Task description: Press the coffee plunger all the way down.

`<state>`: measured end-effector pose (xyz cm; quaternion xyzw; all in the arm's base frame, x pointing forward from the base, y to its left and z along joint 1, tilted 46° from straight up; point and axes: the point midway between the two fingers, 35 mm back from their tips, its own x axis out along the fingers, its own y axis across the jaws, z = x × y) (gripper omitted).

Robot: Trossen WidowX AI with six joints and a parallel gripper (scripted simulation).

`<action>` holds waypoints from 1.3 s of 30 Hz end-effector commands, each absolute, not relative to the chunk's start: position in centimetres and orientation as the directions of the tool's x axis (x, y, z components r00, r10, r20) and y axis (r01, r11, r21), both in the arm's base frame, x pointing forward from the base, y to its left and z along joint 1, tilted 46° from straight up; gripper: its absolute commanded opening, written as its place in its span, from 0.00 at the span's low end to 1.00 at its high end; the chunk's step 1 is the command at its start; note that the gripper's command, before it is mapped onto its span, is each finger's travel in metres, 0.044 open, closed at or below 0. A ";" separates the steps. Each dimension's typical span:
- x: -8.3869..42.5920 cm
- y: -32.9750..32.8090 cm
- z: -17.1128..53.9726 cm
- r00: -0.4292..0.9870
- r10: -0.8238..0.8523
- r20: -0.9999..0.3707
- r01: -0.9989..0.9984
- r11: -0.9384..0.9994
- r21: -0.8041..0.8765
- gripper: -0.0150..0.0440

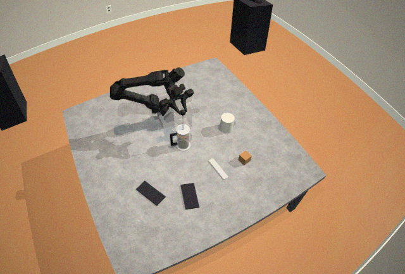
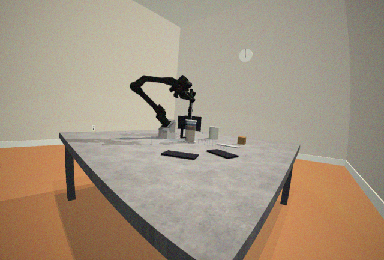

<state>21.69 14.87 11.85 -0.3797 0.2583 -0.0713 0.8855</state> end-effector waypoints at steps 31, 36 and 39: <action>22.1 10.9 7.1 0.843 -0.331 -0.423 -0.081 0.700 -0.709 0.47; 22.2 10.3 6.5 0.844 -0.331 -0.423 -0.081 0.700 -0.709 0.47; 22.2 10.0 6.1 0.844 -0.331 -0.422 -0.081 0.700 -0.709 0.47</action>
